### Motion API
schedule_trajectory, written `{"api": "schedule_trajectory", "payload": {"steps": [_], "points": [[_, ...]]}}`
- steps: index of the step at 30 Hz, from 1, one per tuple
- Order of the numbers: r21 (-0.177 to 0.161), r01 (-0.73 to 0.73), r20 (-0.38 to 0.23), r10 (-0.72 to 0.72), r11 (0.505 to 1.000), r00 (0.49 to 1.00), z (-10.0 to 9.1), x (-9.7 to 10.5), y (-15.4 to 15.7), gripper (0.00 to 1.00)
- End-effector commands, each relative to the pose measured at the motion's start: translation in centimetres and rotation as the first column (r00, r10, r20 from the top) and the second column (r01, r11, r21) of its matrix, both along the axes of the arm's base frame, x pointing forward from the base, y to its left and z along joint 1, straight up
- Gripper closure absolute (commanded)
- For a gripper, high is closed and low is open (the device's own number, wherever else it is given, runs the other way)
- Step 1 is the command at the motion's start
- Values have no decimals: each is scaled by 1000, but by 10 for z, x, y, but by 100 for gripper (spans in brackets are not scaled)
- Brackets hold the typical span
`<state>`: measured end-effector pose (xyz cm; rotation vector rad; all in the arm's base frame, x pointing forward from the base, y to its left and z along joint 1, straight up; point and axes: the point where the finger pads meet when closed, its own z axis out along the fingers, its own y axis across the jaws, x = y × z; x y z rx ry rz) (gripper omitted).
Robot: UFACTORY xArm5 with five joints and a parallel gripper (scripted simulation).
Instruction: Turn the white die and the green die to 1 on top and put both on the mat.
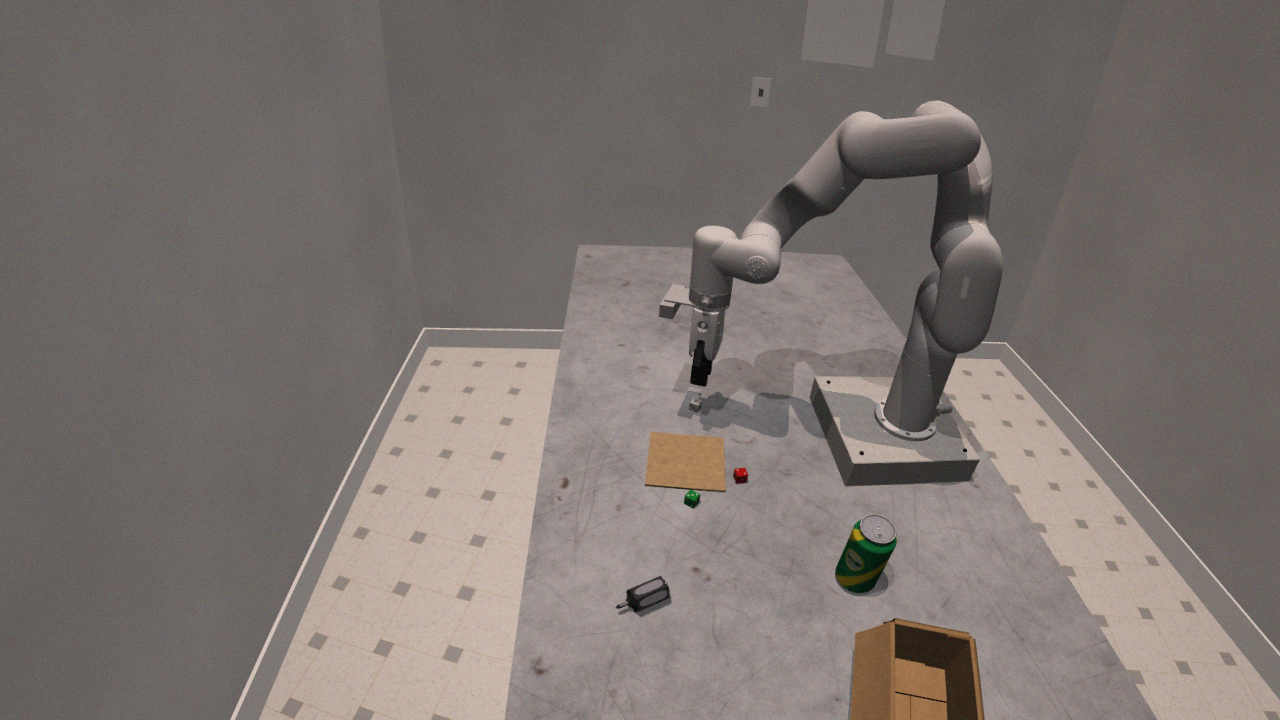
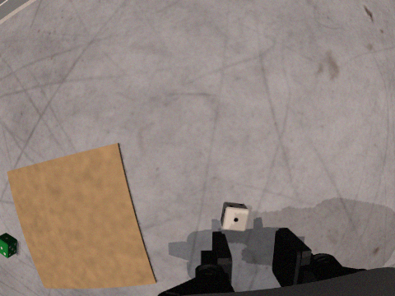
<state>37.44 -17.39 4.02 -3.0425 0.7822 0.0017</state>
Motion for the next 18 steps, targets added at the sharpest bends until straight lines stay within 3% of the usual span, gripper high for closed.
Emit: {"api": "schedule_trajectory", "payload": {"steps": [1, 18], "points": [[-2, 0, 3, 0, 1000, 1000, 1, 1, -1, 64], [-2, 0, 3, 0, 1000, 1000, -5, 1, -1, 64]]}}
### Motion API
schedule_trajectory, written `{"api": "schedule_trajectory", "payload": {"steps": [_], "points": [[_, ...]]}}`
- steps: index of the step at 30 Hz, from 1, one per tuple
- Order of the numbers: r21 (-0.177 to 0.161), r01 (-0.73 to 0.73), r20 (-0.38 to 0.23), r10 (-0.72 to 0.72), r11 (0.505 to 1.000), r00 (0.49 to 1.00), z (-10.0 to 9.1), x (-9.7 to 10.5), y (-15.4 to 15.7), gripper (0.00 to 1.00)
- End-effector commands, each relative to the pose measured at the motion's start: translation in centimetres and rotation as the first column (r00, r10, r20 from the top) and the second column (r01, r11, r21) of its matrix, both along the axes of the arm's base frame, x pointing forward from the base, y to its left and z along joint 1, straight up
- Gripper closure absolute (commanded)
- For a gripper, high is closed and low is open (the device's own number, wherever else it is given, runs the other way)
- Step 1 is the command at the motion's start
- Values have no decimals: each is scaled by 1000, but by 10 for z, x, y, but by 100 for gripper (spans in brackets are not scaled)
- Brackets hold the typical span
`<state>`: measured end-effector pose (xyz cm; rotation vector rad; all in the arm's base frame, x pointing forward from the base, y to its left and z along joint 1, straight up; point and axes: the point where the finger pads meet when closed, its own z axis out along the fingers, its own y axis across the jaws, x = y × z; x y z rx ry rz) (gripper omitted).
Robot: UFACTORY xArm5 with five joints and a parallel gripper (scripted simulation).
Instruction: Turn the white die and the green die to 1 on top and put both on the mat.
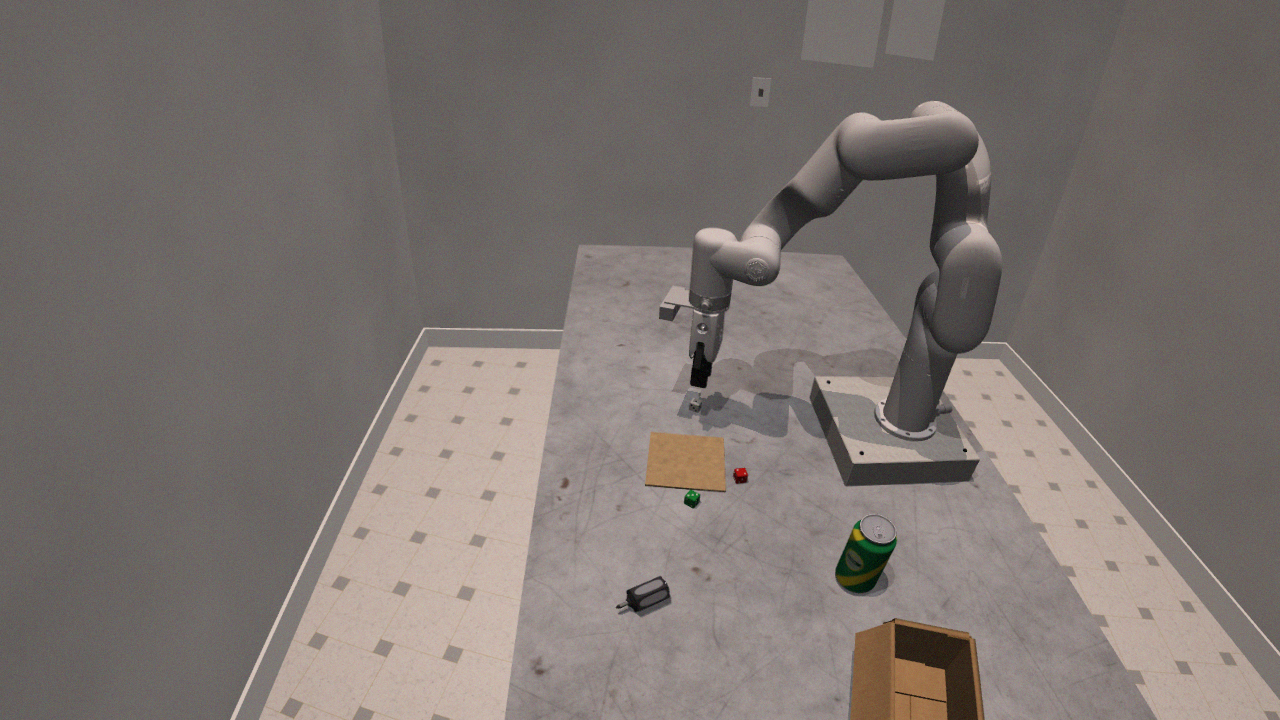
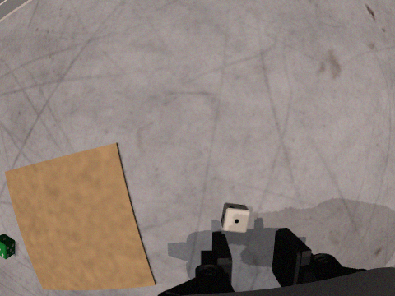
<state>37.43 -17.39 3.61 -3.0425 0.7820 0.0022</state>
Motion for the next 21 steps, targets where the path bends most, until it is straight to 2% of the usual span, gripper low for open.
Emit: {"api": "schedule_trajectory", "payload": {"steps": [1, 21], "points": [[-2, 0, 4, 0, 1000, 1000, -2, 1, -1, 64], [-2, 0, 4, 0, 1000, 1000, -29, 1, -1, 64]]}}
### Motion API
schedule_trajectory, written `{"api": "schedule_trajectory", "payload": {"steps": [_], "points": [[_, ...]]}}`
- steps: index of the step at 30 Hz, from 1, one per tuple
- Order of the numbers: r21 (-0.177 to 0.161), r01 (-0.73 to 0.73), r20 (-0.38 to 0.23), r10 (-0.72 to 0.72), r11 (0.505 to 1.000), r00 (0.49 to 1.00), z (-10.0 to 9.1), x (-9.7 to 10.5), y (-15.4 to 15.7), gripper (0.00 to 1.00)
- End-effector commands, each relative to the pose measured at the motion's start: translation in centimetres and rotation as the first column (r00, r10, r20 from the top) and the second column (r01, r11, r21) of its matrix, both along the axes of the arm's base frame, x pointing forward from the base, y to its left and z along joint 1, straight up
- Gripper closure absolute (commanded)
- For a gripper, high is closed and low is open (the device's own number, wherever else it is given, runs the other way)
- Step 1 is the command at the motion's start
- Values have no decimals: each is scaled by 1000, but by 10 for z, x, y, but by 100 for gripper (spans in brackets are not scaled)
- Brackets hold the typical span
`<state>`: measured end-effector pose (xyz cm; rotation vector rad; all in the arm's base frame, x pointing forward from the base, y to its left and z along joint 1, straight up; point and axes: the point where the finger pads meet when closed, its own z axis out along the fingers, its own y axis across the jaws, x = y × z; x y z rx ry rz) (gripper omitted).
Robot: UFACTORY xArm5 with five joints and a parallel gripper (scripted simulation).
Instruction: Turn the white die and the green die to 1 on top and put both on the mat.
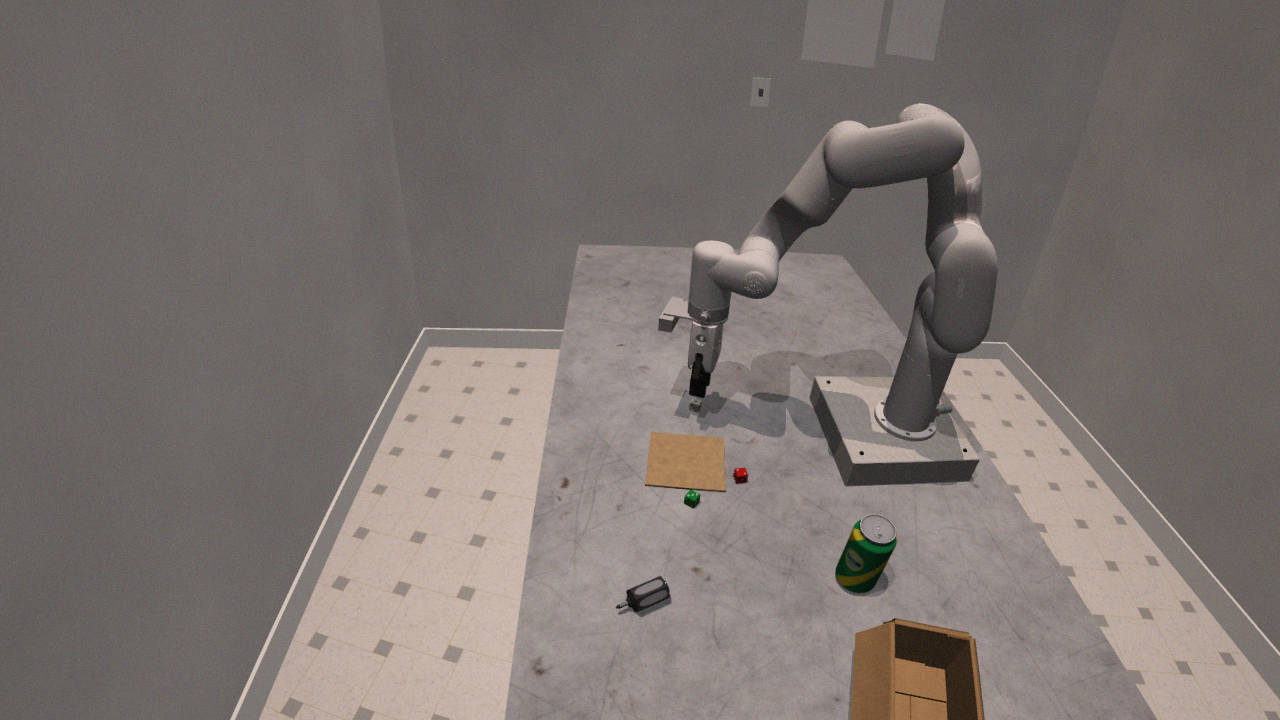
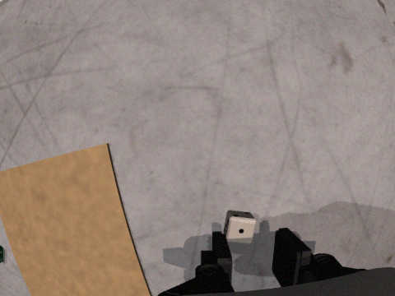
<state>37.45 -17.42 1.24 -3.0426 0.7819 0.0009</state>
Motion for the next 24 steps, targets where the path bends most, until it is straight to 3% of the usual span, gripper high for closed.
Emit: {"api": "schedule_trajectory", "payload": {"steps": [1, 24], "points": [[-1, 0, 3, 0, 1000, 1000, -7, 1, -1, 64], [-1, 0, 3, 0, 1000, 1000, -23, 1, -1, 64]]}}
